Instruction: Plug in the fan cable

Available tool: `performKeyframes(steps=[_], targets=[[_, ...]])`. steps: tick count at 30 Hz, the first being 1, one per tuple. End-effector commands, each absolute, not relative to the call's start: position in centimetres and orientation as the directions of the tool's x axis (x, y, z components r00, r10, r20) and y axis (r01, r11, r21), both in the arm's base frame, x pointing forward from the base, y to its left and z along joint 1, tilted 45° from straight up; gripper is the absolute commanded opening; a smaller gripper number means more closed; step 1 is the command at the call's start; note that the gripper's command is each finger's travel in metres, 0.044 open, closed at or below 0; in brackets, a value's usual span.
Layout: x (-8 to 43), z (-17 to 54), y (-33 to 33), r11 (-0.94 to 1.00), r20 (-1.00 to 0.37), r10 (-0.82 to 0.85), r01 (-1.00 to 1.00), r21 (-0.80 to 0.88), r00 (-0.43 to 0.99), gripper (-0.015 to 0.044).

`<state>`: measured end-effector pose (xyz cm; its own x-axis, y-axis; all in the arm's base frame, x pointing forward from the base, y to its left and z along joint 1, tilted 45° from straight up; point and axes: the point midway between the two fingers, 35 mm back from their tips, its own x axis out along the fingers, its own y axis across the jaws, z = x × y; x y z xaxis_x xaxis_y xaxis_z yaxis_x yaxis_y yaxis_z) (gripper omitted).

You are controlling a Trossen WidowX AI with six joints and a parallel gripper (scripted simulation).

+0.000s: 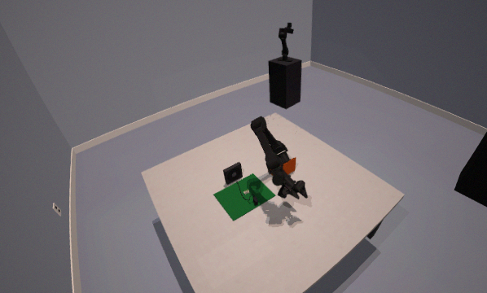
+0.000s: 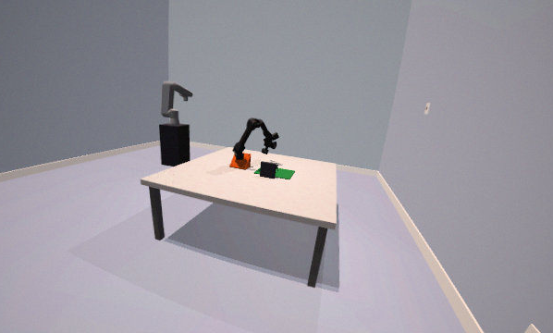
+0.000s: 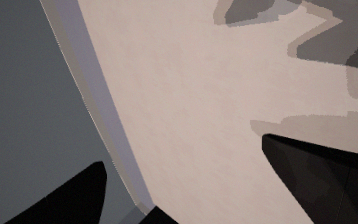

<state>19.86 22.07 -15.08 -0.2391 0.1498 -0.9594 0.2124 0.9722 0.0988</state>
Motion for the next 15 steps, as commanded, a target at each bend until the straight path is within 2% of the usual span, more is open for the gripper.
performKeyframes(steps=[1, 8, 15], targets=[[25.3, -11.7, 17.9, 0.713, -0.992, -0.043, 0.692, -0.114, -0.12, 0.044], [28.5, -8.2, 13.9, 0.333, -0.976, -0.213, 0.935, -0.125, -0.055, 0.044], [31.0, -3.8, 9.5, -0.081, -0.923, -0.385, 0.997, 0.021, -0.012, 0.044]])
